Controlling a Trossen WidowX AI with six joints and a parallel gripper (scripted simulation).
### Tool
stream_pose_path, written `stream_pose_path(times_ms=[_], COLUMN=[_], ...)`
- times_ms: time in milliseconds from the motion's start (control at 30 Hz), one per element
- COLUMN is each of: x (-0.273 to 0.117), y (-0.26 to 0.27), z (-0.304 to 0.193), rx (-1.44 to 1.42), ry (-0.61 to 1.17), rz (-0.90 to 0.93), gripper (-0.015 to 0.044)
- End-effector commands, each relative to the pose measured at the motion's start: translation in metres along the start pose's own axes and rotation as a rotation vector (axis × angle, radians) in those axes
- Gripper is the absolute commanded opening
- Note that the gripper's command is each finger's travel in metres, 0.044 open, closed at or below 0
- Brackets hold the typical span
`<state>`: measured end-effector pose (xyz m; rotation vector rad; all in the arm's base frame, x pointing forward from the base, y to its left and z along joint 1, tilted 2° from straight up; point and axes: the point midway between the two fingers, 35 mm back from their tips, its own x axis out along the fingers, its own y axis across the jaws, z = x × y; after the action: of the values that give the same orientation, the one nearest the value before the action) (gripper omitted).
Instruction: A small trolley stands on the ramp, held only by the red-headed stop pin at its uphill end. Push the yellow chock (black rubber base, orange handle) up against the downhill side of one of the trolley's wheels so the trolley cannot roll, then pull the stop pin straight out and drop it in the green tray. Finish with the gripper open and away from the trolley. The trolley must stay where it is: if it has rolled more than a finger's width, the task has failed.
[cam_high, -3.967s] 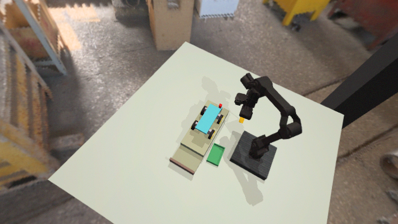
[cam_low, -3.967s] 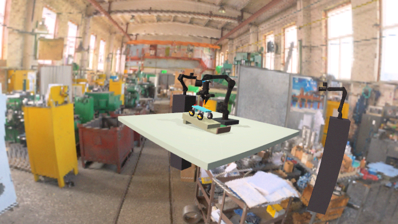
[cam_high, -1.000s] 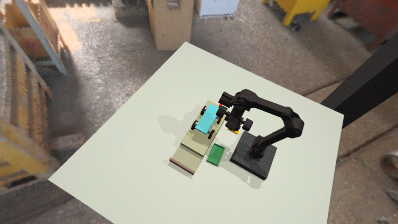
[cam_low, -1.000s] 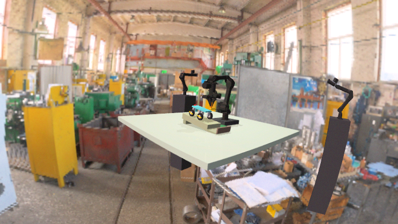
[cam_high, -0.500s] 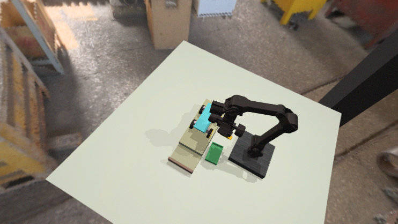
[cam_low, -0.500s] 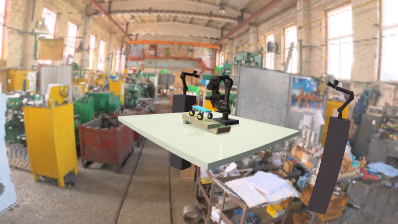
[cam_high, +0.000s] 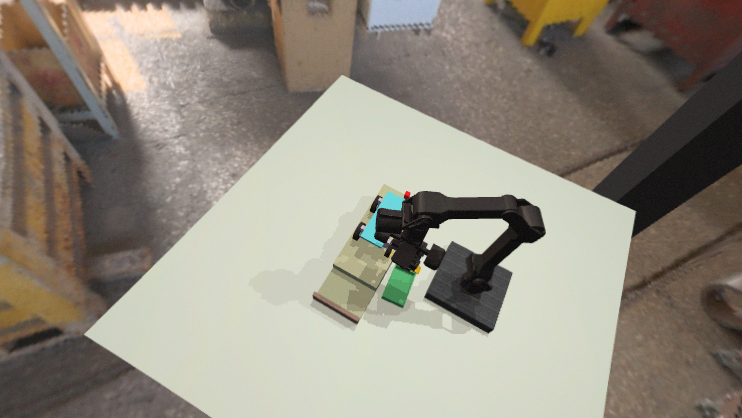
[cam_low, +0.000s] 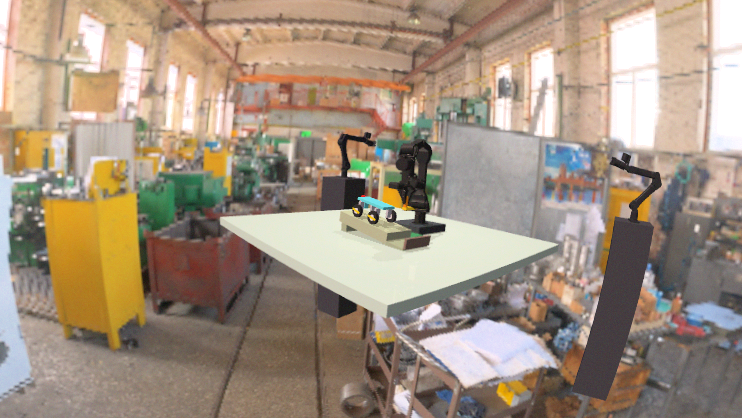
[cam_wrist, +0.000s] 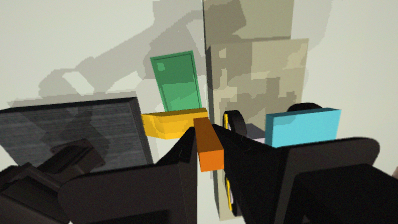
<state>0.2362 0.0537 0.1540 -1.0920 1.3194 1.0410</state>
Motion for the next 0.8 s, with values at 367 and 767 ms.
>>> stream_pose_path(times_ms=[367, 767], x=[0.0, -0.001], y=[-0.015, -0.019], z=[0.057, 0.073], rx=[0.001, -0.182], ry=[-0.01, 0.003], rz=[-0.007, -0.001], gripper=[0.0, 0.0])
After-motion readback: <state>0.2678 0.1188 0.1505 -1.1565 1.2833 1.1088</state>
